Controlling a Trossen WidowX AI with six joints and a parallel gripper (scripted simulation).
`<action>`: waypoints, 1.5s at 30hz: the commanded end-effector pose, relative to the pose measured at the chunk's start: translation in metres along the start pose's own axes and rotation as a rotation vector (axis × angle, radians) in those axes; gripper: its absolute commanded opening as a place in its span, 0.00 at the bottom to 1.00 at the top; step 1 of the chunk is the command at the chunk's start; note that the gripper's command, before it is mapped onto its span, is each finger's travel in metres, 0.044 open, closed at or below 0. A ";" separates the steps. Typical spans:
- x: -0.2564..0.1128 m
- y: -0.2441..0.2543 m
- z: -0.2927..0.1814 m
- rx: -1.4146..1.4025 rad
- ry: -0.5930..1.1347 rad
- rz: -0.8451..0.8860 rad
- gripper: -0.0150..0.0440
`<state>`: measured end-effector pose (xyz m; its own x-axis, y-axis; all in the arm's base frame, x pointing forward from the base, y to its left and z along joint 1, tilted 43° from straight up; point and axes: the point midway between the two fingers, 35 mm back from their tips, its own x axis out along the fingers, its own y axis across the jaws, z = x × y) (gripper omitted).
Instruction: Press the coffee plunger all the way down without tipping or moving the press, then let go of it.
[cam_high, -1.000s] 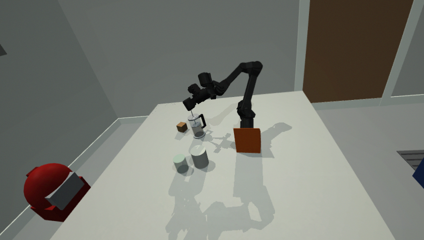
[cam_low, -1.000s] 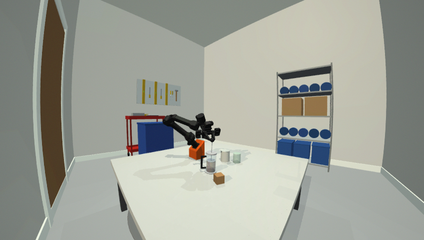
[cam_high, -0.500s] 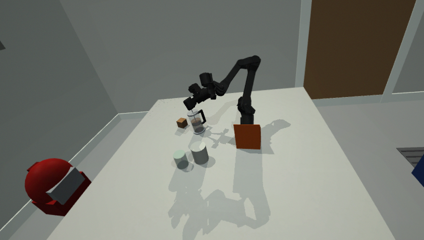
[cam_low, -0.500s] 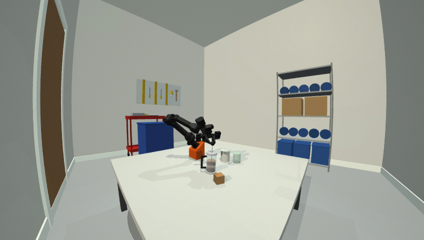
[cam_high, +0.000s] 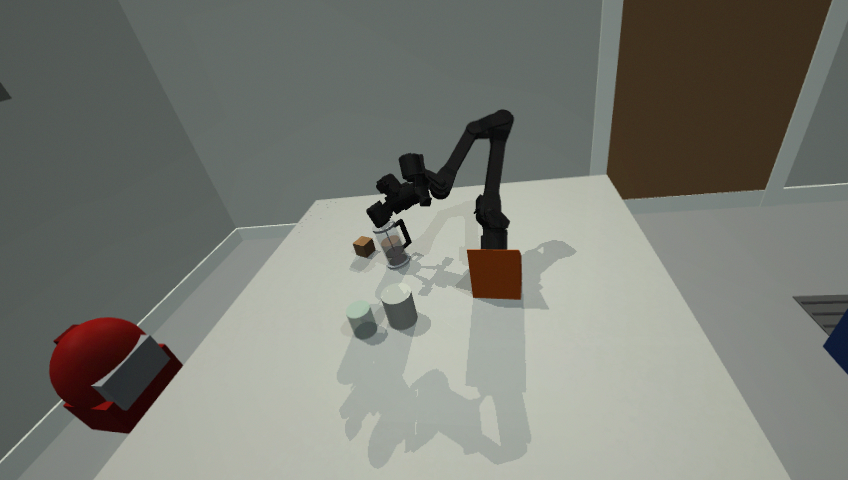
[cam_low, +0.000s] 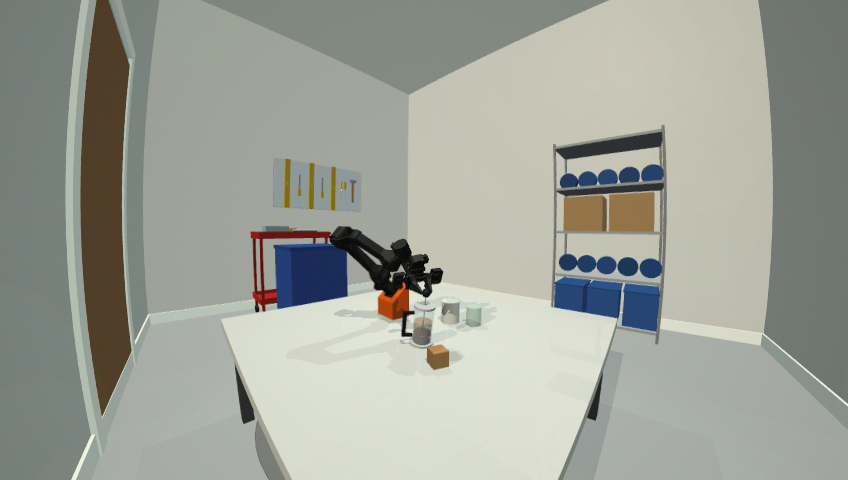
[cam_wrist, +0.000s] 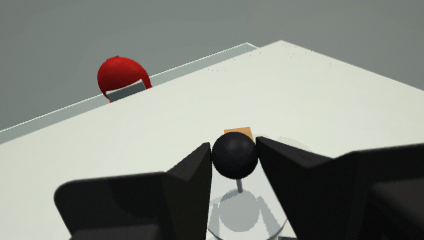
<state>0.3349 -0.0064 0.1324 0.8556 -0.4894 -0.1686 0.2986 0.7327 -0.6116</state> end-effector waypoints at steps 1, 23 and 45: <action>0.006 -0.001 -0.015 -0.041 0.048 -0.015 0.47; 0.008 0.002 -0.013 -0.041 0.048 -0.015 0.47; 0.010 0.003 -0.011 -0.041 0.048 -0.015 0.47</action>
<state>0.3398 -0.0115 0.1237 0.8381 -0.5122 -0.1878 0.2960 0.7161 -0.6322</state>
